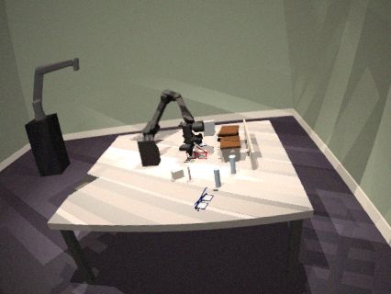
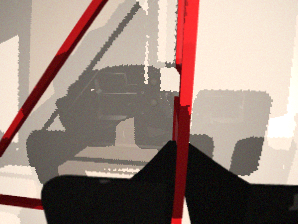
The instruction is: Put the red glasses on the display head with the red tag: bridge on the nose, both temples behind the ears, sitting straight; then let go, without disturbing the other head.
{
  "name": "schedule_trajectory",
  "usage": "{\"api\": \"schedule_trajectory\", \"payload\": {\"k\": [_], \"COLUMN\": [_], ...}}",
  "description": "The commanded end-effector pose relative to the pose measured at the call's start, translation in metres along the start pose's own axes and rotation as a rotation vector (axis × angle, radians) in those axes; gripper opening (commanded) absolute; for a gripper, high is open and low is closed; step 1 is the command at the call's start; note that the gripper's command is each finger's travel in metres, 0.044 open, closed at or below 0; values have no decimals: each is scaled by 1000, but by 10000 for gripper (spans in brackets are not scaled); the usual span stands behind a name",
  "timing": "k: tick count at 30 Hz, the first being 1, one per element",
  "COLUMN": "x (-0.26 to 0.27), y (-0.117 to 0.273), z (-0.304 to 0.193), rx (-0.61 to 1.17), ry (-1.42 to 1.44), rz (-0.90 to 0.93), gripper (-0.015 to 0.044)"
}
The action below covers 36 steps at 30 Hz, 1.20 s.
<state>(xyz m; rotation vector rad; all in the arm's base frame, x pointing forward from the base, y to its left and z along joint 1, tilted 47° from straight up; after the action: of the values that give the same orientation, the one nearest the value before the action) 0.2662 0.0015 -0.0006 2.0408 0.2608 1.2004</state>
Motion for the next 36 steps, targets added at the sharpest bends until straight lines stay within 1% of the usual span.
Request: {"api": "schedule_trajectory", "payload": {"k": [1,7,22,29,36], "x": [0,0,-5,-8,-28], "y": [0,13,98,103,109], "z": [0,3,9,13,34], "rx": [0,-3,-2,-3,-12], "ry": [1,0,-2,-2,-4], "rz": [0,-4,-1,-1,-12], "gripper": [0,0,0,0,0]}}
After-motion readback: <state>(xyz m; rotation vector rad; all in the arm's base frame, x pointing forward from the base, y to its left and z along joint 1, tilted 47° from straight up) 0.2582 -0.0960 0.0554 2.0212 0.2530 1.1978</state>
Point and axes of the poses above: the point midway between the two fingers, 35 mm back from their tips, its own y axis back along the fingers, its own x axis across the jaws, z = x × y, the point moved 3 cm from there along y, back along the fingers, and after that the axes turned 11 degrees about -y, right-handed, at the moved point
